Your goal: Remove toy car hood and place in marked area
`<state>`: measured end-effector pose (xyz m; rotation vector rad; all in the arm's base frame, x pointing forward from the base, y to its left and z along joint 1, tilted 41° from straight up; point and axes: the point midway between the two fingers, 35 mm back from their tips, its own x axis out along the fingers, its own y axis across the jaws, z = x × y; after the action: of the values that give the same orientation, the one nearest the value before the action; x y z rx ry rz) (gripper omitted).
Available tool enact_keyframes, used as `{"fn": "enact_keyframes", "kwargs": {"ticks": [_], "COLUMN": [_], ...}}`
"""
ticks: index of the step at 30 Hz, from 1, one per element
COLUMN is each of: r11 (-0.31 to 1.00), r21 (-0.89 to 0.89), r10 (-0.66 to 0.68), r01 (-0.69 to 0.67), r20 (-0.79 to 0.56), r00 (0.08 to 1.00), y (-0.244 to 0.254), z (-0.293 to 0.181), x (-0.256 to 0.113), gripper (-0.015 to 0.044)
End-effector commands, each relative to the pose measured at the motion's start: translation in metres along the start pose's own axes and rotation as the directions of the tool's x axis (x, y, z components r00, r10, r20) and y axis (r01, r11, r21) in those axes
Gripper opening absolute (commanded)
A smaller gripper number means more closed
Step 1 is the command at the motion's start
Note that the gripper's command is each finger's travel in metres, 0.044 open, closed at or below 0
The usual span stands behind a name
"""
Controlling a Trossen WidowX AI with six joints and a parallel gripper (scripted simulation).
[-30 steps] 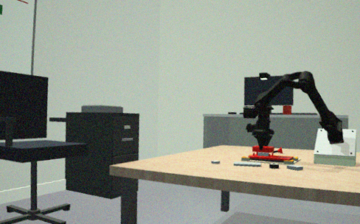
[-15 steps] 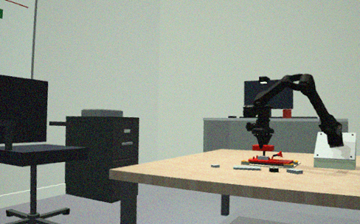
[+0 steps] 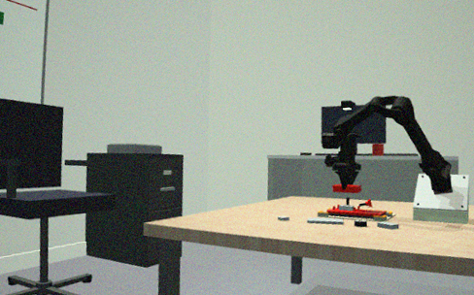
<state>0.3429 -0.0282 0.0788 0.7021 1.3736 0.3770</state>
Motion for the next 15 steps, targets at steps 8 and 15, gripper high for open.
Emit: {"fn": "enact_keyframes", "kwargs": {"ticks": [8, 15], "r11": [1.0, 0.999], "r21": [-0.005, -0.006], "r10": [-0.028, -0.033], "r01": [0.028, 0.033], "r20": [-0.007, -0.009], "r00": [1.0, 0.999], "y": [-0.058, -0.093], "z": [0.002, 0.0], "x": [-0.002, -0.004], "gripper": [0.0, 0.0]}}
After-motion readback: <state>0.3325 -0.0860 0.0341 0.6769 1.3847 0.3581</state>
